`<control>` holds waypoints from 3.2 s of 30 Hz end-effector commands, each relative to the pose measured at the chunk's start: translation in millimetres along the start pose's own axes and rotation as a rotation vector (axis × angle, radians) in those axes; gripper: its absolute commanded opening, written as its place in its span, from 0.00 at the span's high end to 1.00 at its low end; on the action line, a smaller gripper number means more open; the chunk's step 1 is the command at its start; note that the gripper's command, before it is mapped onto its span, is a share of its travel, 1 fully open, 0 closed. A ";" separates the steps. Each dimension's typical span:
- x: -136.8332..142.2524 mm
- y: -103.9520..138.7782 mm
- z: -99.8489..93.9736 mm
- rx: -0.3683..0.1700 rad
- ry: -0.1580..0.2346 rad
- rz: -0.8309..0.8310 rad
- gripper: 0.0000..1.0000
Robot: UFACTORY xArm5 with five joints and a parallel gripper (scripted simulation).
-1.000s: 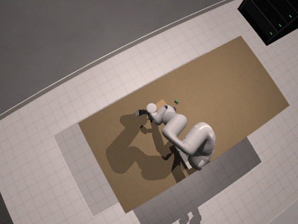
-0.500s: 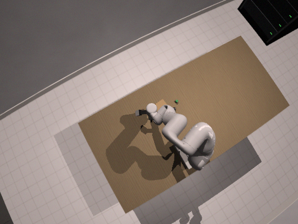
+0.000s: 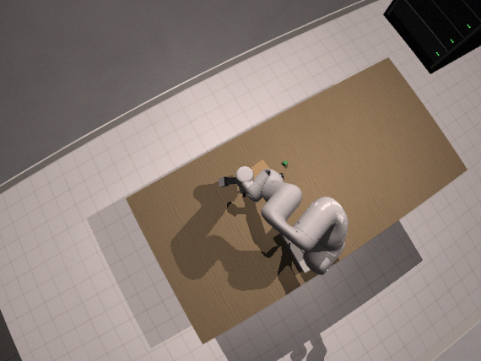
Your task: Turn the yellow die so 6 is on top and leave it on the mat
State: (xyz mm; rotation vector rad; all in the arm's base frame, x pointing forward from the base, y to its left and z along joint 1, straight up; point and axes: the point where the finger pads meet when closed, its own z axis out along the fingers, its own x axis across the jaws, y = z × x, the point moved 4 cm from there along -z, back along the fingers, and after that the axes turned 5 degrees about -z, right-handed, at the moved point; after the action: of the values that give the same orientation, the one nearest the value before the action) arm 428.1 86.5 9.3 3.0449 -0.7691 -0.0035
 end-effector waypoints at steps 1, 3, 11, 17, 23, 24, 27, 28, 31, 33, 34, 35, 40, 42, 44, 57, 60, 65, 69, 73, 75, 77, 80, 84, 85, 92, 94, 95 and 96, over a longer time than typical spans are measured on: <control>1.0 -0.8 -1.1 0.002 0.003 0.000 0.64; 1.0 -0.8 -1.1 0.002 0.003 0.000 0.64; 1.0 -0.8 -1.1 0.002 0.003 0.000 0.64; 1.0 -0.8 -1.1 0.002 0.003 0.000 0.64; 0.9 -0.8 -0.9 0.002 0.003 0.000 0.64; 0.9 -0.8 -0.6 0.002 0.003 0.000 0.64; 0.9 -0.8 1.0 0.002 0.003 0.000 0.64; 0.9 -0.8 1.8 0.002 0.003 0.000 0.64; 0.9 -0.8 2.8 0.002 0.003 0.000 0.64; 0.8 -0.8 5.2 0.002 0.003 0.000 0.64; 0.8 -0.8 6.5 0.002 0.003 0.000 0.64; 0.8 -0.8 7.9 0.002 0.003 0.000 0.64; 0.8 -0.8 15.1 0.002 0.003 0.000 0.64; 0.8 -0.9 17.6 0.002 0.003 0.000 0.64; 0.8 -0.9 19.6 0.002 0.003 0.000 0.64; 0.8 -0.9 22.5 0.002 0.003 0.000 0.64; 0.8 -0.9 22.5 0.002 0.003 0.000 0.64; 0.8 -0.9 22.5 0.002 0.003 0.000 0.64; 0.8 -0.9 22.5 0.002 0.003 0.000 0.64; 0.8 -0.9 22.5 0.002 0.003 0.000 0.64; 0.8 -0.9 22.5 0.002 0.003 0.000 0.64; 0.8 -0.9 22.5 0.002 0.003 0.000 0.64; 0.8 -0.9 22.5 0.002 0.003 0.000 0.64; 0.8 -0.9 22.5 0.002 0.003 0.000 0.64; 0.8 -0.9 22.5 0.002 0.003 0.000 0.64; 0.8 -0.9 22.5 0.002 0.003 0.000 0.85; 0.8 -0.9 22.5 0.002 0.003 0.000 0.85; 0.8 -0.9 22.5 0.002 0.003 0.000 0.85; 0.8 -0.9 22.5 0.002 0.003 0.000 0.85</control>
State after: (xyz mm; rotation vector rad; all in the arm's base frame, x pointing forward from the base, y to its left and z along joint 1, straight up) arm 427.9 86.7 -14.2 3.0449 -0.7691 -0.0034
